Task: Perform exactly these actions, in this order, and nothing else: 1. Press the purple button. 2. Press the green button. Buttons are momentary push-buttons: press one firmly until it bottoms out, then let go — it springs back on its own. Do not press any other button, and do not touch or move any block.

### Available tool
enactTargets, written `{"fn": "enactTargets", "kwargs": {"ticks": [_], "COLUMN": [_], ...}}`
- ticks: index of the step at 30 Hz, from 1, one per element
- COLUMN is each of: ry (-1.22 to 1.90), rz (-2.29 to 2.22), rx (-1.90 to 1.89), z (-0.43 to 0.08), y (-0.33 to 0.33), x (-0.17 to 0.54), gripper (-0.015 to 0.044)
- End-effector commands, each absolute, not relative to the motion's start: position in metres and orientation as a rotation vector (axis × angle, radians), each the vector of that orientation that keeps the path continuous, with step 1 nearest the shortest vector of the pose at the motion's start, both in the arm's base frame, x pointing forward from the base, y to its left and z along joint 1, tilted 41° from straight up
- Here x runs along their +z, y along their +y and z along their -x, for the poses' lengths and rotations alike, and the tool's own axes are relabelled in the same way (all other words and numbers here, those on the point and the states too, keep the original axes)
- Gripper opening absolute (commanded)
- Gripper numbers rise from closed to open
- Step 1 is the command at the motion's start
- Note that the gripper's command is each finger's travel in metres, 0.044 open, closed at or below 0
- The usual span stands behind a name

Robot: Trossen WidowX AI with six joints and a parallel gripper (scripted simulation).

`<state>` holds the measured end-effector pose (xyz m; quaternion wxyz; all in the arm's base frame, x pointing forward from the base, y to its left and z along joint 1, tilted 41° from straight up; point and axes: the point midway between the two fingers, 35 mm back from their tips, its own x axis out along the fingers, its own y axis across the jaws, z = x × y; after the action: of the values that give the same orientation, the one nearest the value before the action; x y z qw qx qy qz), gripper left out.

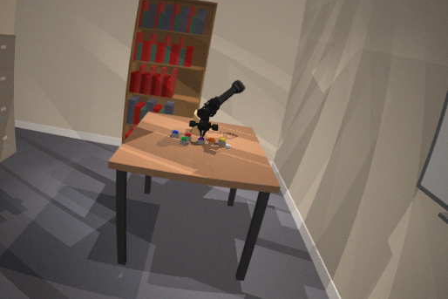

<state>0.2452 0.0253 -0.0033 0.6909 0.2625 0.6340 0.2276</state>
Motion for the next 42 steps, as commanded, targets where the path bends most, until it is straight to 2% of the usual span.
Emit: {"fn": "enactTargets", "kwargs": {"ticks": [1,15,27,42], "ry": [1.415,1.417,1.414,1.413], "rz": [-0.585,-0.586,-0.580,-0.582], "rx": [0.508,0.506,0.503,0.504], "z": [-0.244,-0.237,-0.296,-0.303], "y": [0.012,-0.035,-0.123,-0.084], "x": [0.012,0.067,0.001,-0.048], "gripper": [0.0020,0.0020,0.0020,0.0020]}}
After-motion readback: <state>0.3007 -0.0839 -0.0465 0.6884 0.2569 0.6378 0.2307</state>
